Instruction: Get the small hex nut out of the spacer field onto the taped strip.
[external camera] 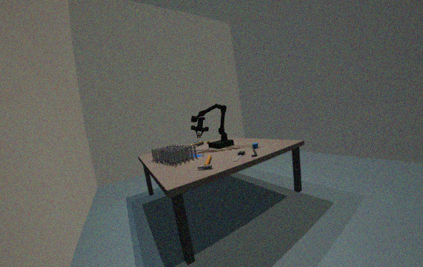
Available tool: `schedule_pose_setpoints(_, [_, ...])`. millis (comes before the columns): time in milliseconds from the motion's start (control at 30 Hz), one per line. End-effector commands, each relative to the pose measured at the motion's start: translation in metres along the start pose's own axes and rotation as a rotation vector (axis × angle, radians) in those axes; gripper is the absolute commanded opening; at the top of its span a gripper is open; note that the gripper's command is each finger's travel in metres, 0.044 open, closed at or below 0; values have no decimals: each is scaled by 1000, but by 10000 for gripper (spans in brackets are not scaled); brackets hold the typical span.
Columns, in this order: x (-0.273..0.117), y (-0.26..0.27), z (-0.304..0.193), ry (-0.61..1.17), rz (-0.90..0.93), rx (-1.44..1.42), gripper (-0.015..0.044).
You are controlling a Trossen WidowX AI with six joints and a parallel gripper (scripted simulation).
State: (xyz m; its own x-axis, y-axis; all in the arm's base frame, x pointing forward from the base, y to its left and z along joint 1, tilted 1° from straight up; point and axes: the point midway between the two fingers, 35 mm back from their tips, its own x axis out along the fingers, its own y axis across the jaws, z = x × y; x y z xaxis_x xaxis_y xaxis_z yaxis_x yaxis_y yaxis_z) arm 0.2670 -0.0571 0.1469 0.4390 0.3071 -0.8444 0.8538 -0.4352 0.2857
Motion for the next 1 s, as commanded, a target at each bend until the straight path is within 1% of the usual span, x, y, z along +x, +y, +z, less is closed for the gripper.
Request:
schedule_pose_setpoints(0, [1,5,-9,-7,10,-150,0])
schedule_pose_setpoints(967, [19,13,-69,-53,27,-1111,0])
